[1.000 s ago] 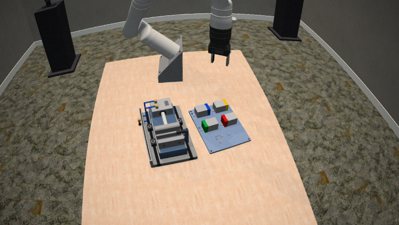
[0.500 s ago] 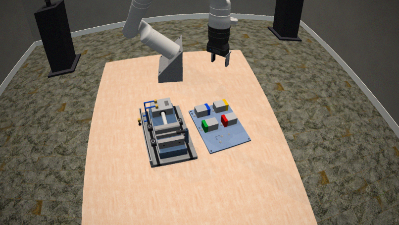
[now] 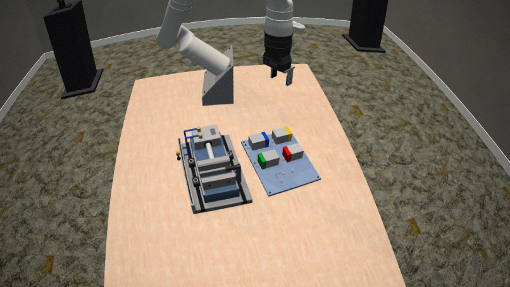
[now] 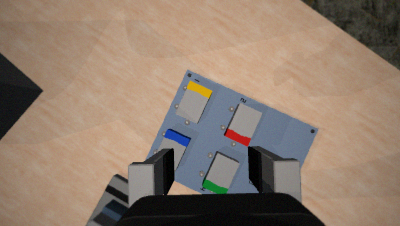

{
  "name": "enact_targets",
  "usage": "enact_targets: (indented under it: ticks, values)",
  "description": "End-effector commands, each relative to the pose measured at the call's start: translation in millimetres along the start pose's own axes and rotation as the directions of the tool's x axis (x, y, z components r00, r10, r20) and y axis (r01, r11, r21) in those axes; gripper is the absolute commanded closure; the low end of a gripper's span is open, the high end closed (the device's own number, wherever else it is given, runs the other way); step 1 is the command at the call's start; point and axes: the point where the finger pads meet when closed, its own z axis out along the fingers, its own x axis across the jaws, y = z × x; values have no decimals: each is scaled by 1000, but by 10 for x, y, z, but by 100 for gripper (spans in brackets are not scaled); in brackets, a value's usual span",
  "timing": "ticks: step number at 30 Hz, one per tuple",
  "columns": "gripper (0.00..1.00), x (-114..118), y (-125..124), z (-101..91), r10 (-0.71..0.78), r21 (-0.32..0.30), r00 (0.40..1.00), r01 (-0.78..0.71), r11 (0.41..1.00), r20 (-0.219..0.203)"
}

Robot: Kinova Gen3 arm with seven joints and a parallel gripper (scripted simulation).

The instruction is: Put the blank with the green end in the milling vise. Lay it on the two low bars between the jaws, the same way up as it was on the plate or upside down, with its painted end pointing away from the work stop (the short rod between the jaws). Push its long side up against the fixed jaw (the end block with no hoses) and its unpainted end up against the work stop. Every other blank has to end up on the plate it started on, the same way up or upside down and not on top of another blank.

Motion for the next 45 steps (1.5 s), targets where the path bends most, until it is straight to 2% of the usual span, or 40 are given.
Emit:
enact_targets:
  ticks: [1,20,35,45]
  values:
    - [0,-5,-13,-21,27,-3,1000,-27,1000,-4]
    - [0,-6,-15,-21,255,-3,967,-255,967,-5]
    - [0,-6,-17,-21,444,-4,896,-444,896,-8]
    - [0,-2,-5,-16,445,-1,895,-445,895,-6]
